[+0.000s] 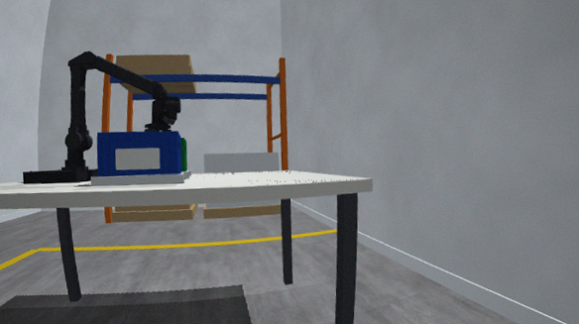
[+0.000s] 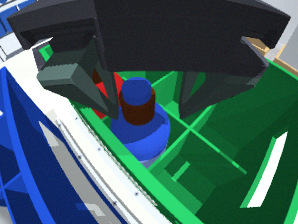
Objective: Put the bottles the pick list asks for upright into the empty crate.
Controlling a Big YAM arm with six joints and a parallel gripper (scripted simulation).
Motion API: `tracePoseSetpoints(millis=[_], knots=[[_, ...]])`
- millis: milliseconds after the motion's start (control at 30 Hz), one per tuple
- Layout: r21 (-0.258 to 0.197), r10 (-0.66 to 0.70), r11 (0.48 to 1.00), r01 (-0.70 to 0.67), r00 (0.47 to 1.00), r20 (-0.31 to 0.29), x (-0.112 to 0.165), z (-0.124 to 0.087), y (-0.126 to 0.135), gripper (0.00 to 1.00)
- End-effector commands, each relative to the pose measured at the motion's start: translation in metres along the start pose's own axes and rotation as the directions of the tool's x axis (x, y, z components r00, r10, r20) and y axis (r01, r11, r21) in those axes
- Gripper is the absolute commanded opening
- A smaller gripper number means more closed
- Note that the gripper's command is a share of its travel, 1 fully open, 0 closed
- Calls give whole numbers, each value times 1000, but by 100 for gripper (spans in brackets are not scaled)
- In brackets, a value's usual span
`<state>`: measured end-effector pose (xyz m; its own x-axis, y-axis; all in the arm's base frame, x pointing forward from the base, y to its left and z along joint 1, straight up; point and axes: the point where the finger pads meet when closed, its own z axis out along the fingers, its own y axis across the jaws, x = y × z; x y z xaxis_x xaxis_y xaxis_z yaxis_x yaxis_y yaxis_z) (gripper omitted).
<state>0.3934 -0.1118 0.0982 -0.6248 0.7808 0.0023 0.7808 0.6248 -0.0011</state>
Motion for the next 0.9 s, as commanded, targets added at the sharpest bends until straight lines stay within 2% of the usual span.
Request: tracePoseSetpoints(millis=[0,333,700,867], knots=[[-19,4,1000,-3,1000,27,-3,-11,0,61],[-26,4,1000,-3,999,37,-7,-17,1,61],[-16,2,1000,-1,1000,24,-2,-12,-4,61],[-21,1,1000,0,1000,30,-7,-13,4,61]])
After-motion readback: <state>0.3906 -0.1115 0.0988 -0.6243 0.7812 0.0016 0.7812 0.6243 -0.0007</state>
